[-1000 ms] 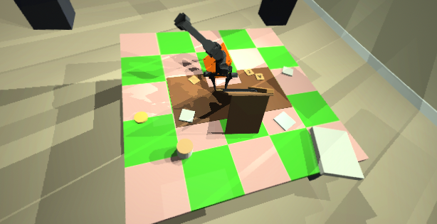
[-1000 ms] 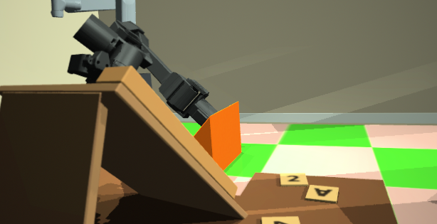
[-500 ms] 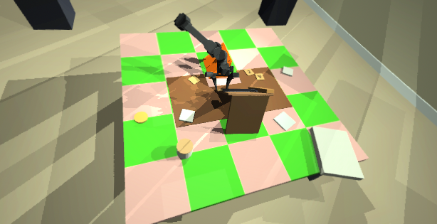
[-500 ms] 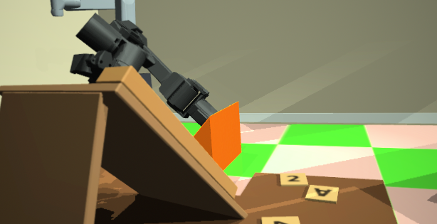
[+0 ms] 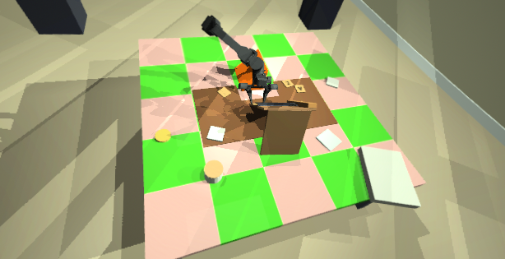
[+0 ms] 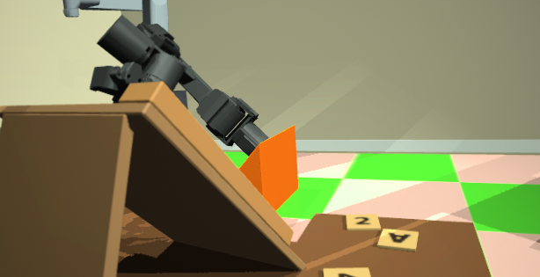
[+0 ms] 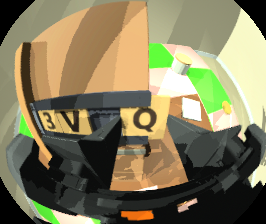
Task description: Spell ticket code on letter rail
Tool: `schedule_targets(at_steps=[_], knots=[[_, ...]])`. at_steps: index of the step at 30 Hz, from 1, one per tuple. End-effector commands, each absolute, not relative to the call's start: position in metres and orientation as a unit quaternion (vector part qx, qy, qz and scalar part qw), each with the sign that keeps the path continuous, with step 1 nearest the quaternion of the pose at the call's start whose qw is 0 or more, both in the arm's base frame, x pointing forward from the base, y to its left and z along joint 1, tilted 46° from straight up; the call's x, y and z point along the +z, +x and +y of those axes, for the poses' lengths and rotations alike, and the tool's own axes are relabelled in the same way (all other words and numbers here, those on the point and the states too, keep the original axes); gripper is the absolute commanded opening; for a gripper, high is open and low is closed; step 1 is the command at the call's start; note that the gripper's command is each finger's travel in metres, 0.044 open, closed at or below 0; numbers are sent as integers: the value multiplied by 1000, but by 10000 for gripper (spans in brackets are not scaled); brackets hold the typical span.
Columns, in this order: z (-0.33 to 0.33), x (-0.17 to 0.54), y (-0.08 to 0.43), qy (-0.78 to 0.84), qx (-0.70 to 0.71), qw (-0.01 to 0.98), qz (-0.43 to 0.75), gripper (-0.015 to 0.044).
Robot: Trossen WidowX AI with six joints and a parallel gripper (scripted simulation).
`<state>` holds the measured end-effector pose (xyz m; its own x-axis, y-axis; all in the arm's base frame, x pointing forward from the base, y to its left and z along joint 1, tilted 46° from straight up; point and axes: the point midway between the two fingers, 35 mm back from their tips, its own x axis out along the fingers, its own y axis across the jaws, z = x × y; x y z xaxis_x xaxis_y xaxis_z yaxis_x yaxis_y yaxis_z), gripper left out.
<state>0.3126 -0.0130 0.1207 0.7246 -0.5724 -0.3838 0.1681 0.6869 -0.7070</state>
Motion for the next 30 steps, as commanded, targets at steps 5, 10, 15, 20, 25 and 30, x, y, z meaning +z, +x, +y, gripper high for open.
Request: schedule_targets(at_steps=[5,10,15,20,25,30], knots=[[-10,115,313,-333,-215,866,306,0],[-8,114,314,-333,-215,866,306,0],[-7,112,314,-333,-215,866,306,0],[-5,111,314,-333,-214,866,306,0],[-5,111,314,-333,-214,866,306,0],[-3,110,315,-333,-214,866,306,0]])
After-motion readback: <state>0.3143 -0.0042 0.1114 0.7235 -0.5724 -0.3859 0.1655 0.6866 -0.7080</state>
